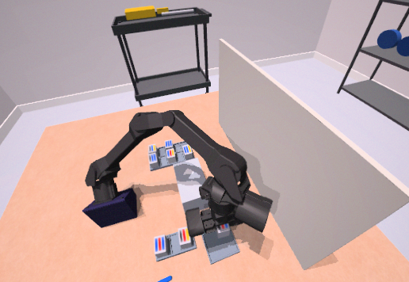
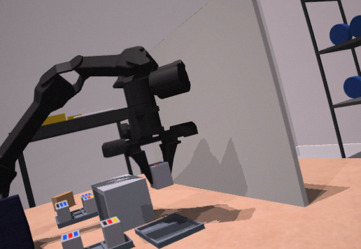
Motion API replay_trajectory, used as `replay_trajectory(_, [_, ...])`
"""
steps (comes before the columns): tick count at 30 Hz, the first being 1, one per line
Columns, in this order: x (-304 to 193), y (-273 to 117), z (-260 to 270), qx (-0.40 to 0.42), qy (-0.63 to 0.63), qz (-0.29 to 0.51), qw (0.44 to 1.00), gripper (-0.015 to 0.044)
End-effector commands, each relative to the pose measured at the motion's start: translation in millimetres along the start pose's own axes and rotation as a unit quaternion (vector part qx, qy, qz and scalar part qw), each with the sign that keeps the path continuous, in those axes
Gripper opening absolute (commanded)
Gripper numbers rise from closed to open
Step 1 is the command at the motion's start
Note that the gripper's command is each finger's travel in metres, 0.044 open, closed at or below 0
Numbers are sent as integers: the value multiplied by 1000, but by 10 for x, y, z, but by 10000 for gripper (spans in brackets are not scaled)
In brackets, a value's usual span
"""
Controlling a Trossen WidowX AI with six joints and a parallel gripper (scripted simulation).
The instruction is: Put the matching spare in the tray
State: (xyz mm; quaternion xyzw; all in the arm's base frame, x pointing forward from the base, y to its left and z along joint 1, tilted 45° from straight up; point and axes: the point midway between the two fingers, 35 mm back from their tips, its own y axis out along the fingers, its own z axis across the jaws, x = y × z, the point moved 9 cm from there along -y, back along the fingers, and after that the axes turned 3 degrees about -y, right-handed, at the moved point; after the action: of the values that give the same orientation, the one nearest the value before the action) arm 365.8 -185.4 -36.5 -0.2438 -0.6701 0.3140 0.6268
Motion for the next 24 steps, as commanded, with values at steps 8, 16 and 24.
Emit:
replay_trajectory(8, [-8,92,6,-2,4,-2,1000,0])
replay_trajectory(16, [-7,159,6,-2,3,-2,1000,0])
replay_trajectory(24, [-4,226,8,-2,3,-2,1000,0])
